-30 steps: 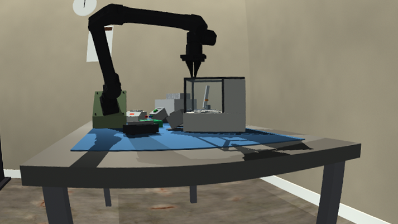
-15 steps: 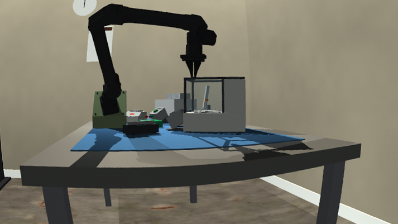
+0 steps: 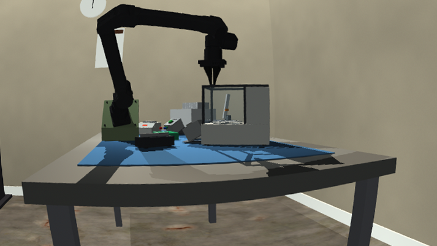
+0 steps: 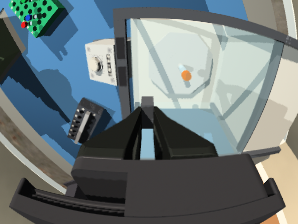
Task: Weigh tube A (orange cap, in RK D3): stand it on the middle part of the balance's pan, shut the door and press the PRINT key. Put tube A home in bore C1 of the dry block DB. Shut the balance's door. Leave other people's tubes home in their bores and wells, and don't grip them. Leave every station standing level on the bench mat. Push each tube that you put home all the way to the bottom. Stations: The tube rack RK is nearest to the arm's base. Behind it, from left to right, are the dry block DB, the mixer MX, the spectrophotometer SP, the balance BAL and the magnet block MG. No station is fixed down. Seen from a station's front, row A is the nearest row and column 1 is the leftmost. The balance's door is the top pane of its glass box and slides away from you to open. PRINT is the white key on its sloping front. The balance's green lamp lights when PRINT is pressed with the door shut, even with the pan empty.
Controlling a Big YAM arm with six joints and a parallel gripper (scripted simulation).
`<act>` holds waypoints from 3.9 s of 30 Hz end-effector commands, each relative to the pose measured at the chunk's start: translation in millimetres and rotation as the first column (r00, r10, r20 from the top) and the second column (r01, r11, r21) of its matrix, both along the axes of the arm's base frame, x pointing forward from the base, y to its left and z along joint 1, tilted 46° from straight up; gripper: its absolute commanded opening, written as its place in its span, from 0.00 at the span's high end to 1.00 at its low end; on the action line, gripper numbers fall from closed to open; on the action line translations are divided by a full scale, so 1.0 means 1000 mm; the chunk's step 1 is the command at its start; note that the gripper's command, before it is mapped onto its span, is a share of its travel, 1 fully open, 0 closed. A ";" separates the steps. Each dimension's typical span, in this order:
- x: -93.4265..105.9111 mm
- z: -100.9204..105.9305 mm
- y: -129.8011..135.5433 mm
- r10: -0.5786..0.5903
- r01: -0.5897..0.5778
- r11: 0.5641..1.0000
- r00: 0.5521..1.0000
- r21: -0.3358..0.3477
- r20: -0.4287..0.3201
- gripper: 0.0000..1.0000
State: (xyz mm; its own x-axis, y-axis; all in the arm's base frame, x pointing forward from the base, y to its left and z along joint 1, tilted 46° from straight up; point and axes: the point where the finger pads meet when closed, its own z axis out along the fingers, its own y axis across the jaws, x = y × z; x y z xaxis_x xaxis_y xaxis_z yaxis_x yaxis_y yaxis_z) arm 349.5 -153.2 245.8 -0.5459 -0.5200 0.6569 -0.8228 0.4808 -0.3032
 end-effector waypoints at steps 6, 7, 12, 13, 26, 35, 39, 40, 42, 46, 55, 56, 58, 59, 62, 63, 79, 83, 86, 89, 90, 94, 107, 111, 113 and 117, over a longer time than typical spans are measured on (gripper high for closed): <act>0.019 0.013 -0.012 -0.007 0.007 1.000 0.999 -0.007 0.033 0.94; 0.020 0.013 -0.012 -0.007 0.007 1.000 0.999 -0.007 0.033 0.94; 0.023 0.015 -0.015 -0.007 0.008 1.000 0.999 -0.008 0.032 0.94; 0.024 0.015 -0.015 -0.007 0.008 1.000 0.999 -0.008 0.032 0.94; 0.033 0.018 -0.021 -0.007 0.008 1.000 0.999 -0.008 0.031 0.94; 0.040 0.021 -0.025 -0.008 0.008 1.000 0.999 -0.008 0.031 0.94; 0.042 0.022 -0.026 -0.008 0.008 1.000 0.999 -0.008 0.031 0.94; 0.042 0.022 -0.027 -0.008 0.008 1.000 1.000 -0.008 0.029 0.94; 0.044 0.023 -0.028 -0.008 0.008 1.000 1.000 -0.008 0.029 0.94; 0.047 0.024 -0.030 -0.008 0.008 1.000 1.000 -0.008 0.029 0.94; 0.053 0.026 -0.034 -0.008 0.008 1.000 1.000 -0.009 0.027 0.94; 0.053 0.026 -0.034 -0.008 0.008 1.000 1.000 -0.009 0.027 0.94; 0.055 0.027 -0.035 -0.008 0.008 1.000 1.000 -0.008 0.027 0.94; 0.055 0.027 -0.035 -0.008 0.008 1.000 1.000 -0.008 0.026 0.94; 0.058 0.028 -0.037 -0.008 0.008 1.000 1.000 -0.008 0.025 0.94; 0.058 0.028 -0.037 -0.008 0.008 1.000 1.000 -0.008 0.024 0.94; 0.068 0.032 -0.044 -0.008 0.008 1.000 1.000 -0.007 0.014 0.94; 0.071 0.034 -0.046 -0.008 0.008 1.000 1.000 -0.007 0.013 0.94; 0.073 0.035 -0.048 -0.008 0.008 1.000 1.000 -0.007 0.013 0.94; 0.074 0.035 -0.049 -0.008 0.008 1.000 1.000 -0.007 0.013 0.94; 0.074 0.035 -0.049 -0.008 0.008 1.000 1.000 -0.007 0.013 0.94; 0.078 0.036 -0.051 -0.008 0.008 1.000 1.000 -0.007 0.013 0.94; 0.086 0.039 -0.056 -0.008 0.008 1.000 1.000 -0.007 0.012 0.94; 0.090 0.041 -0.058 -0.008 0.008 1.000 1.000 -0.007 0.012 0.94; 0.091 0.041 -0.059 -0.008 0.008 1.000 1.000 -0.007 0.012 0.94; 0.094 0.042 -0.061 -0.008 0.008 1.000 1.000 -0.007 0.011 0.94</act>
State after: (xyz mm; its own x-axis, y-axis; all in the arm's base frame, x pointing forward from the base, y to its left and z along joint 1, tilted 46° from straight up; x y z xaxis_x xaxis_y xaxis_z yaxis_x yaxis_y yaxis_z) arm 431.4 -201.1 275.8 -0.5440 -0.5215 0.6573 -0.8240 0.4800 -0.3011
